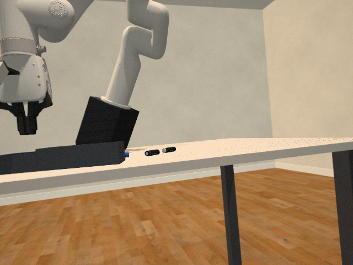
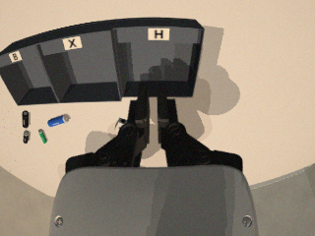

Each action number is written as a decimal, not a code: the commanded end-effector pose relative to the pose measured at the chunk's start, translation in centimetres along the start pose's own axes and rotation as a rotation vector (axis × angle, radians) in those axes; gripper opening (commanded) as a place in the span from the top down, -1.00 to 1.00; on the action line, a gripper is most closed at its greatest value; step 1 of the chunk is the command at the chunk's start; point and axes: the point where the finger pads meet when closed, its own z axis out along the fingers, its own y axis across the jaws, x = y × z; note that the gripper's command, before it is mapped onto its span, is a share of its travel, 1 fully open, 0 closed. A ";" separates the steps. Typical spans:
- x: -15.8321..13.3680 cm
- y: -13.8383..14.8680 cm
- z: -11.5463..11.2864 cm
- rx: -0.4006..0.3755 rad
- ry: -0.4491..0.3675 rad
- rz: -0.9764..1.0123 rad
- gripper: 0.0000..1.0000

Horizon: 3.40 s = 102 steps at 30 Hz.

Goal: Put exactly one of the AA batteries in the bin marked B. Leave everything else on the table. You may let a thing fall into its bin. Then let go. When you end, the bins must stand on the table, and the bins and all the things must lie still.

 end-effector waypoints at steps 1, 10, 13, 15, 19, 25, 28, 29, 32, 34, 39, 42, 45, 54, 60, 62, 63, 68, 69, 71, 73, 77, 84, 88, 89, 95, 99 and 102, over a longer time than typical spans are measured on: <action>0.8 0.5 0.2 0.002 0.002 -0.003 0.85; 0.8 0.5 1.8 0.002 0.002 -0.003 0.85; 0.8 0.4 2.6 0.002 0.002 -0.003 0.85; 0.8 0.4 2.6 0.002 0.002 -0.003 0.85; 0.8 0.4 3.7 0.002 0.002 -0.003 0.85; 0.8 0.4 5.3 0.002 0.002 -0.003 0.85; 0.8 0.4 6.1 0.002 0.002 -0.003 0.85; 0.8 0.4 6.2 0.002 0.002 -0.003 0.85; 0.8 0.4 6.2 0.002 0.002 -0.003 0.85; 0.8 0.4 6.2 0.002 0.002 -0.003 0.85; 0.8 0.4 6.2 0.002 0.002 -0.003 0.85; 0.8 0.4 6.2 0.002 0.002 -0.003 0.85; 0.8 0.4 6.2 0.002 0.002 -0.003 0.85; 0.8 0.4 6.2 0.002 0.002 -0.003 0.85; 0.8 0.4 6.2 0.002 0.002 -0.003 0.85; 0.8 0.4 6.2 0.002 0.002 -0.003 0.85; 0.8 0.4 6.2 0.002 0.002 -0.003 0.85; 0.8 0.4 6.2 0.002 0.002 -0.003 0.85; 0.8 0.4 6.2 0.002 0.002 -0.003 0.85; 0.8 0.4 6.2 0.002 0.002 -0.003 0.85; 0.8 0.4 6.2 0.002 0.002 -0.003 0.85; 0.8 0.4 5.9 0.002 0.002 -0.003 0.85; 0.8 0.4 5.3 0.002 0.002 -0.003 0.85; 0.8 0.4 4.7 0.002 0.002 -0.003 0.85; 0.8 0.4 4.6 0.002 0.002 -0.003 0.85; 0.8 0.4 3.8 0.002 0.002 -0.003 0.85; 0.8 0.4 3.4 0.002 0.002 -0.003 0.85; 0.8 0.4 2.6 0.002 0.002 -0.003 0.85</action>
